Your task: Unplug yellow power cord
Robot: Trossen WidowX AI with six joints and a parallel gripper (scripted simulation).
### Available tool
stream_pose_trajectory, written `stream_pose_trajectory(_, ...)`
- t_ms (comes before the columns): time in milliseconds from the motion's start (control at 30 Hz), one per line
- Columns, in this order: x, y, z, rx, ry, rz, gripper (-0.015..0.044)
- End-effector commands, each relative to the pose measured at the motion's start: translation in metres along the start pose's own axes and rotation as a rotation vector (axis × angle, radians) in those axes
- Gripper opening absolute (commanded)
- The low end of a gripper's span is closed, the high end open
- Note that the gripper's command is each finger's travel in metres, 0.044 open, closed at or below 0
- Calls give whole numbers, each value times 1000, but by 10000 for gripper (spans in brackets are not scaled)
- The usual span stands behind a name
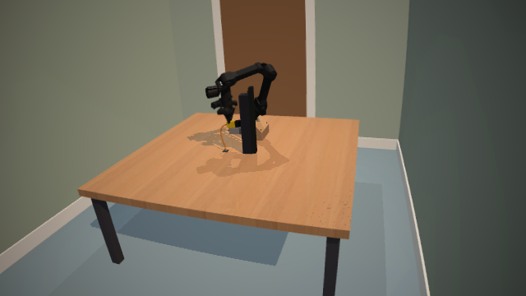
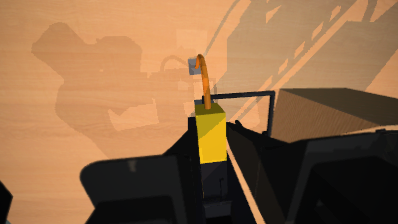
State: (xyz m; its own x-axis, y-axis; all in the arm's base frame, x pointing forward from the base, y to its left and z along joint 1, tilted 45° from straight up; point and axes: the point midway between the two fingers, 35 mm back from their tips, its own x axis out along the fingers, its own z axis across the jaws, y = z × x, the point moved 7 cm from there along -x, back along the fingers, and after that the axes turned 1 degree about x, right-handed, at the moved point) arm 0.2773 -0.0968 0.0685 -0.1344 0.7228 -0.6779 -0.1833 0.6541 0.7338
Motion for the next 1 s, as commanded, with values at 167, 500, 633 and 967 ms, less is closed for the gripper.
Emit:
stream_pose_trajectory(167,-8,-31,2,-6,-8,-56,0)
stream_pose_trajectory(500,-12,-47,1,-5,-8,-56,0)
stream_pose_trajectory(633,-11,-45,1,-5,-8,-54,52)
stream_pose_trajectory(967,-9,-41,1,-4,-8,-53,315)
